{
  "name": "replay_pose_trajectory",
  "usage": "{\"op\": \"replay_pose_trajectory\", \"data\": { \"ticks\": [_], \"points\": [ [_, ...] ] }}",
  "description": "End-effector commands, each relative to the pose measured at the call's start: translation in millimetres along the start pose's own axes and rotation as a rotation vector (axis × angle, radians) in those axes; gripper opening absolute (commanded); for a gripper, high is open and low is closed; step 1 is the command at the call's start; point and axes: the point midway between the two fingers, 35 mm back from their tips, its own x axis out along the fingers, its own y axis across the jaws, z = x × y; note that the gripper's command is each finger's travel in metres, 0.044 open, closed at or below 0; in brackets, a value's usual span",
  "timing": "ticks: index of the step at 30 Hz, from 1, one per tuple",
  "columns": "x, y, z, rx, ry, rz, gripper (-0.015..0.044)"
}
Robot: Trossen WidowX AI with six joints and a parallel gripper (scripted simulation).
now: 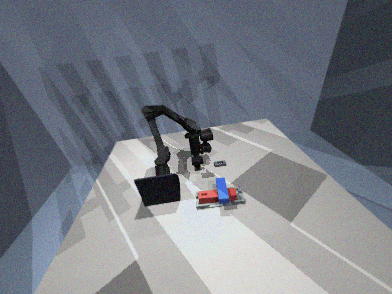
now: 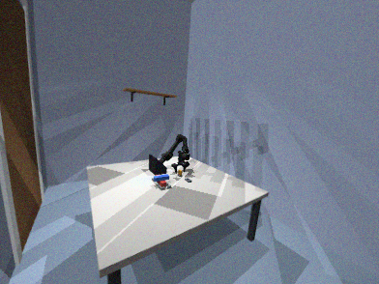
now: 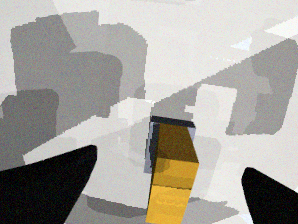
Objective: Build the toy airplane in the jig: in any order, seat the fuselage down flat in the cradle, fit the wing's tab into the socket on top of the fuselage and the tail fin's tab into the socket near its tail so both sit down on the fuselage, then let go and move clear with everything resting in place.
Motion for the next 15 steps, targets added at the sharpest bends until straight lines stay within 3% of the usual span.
{"op": "replay_pose_trajectory", "data": {
  "ticks": [1, 7, 15],
  "points": [
    [7.7, 0.5, -1.9, 0.005, 0.004, 0.005, 0.044],
    [14.4, 1.1, -2.8, 0.005, 0.005, 0.007, 0.044],
    [14.4, 1.1, -2.8, 0.005, 0.005, 0.007, 0.023]
  ]
}}
